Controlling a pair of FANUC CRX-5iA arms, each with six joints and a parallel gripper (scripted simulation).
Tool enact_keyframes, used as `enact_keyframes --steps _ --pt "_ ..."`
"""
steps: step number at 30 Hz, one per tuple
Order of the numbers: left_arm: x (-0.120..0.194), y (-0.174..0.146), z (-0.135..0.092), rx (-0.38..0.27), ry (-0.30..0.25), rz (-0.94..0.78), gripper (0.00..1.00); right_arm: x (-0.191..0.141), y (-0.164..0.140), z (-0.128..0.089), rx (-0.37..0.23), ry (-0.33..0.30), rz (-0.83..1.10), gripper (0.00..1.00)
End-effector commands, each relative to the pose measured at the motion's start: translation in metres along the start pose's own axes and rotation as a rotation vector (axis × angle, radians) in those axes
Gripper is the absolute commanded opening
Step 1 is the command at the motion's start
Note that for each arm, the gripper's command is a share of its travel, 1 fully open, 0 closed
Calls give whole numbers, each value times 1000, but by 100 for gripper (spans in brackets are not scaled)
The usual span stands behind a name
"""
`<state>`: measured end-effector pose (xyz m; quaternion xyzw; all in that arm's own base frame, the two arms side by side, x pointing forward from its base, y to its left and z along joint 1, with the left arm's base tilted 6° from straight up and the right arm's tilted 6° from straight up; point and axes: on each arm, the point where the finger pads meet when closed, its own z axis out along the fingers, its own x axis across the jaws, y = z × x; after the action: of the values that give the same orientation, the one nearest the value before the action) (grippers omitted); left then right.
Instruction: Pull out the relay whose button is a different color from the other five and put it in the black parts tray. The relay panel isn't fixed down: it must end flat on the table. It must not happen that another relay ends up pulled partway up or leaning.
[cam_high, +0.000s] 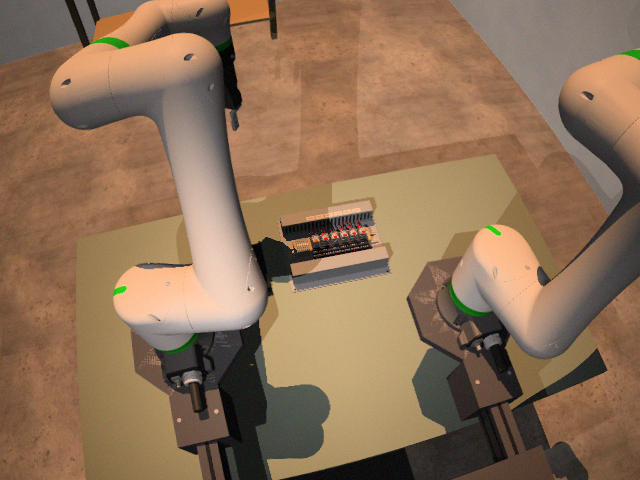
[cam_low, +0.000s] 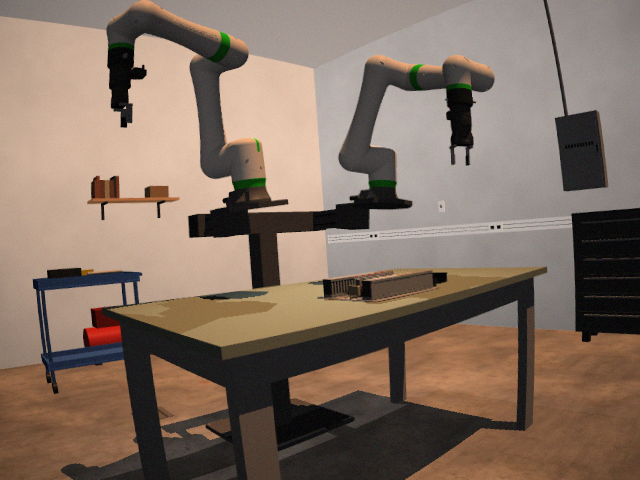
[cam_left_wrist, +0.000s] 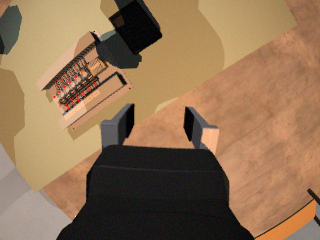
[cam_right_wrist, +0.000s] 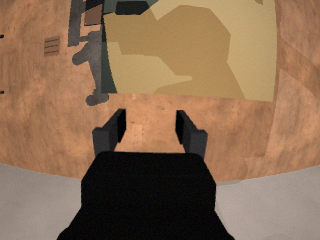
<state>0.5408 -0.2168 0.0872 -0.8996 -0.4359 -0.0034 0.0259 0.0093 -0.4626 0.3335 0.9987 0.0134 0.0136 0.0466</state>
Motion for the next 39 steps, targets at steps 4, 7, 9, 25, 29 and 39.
enact_keyframes --steps 4,7,9,25,29,39 --pt "-77 46 72 6 18 249 98 0 0 -1 -2 0 0 100" --pt "-88 50 82 7 21 283 98 0 0 -1 -2 0 0 100" --pt "-125 63 114 9 25 351 98 0 0 -1 -2 0 0 100" --pt "-285 67 247 20 50 751 98 0 0 -1 -2 0 0 100" --pt "-316 60 273 21 54 830 98 0 0 -1 -2 0 0 100" --pt "-360 45 311 24 60 943 98 0 0 -1 -2 0 0 100"
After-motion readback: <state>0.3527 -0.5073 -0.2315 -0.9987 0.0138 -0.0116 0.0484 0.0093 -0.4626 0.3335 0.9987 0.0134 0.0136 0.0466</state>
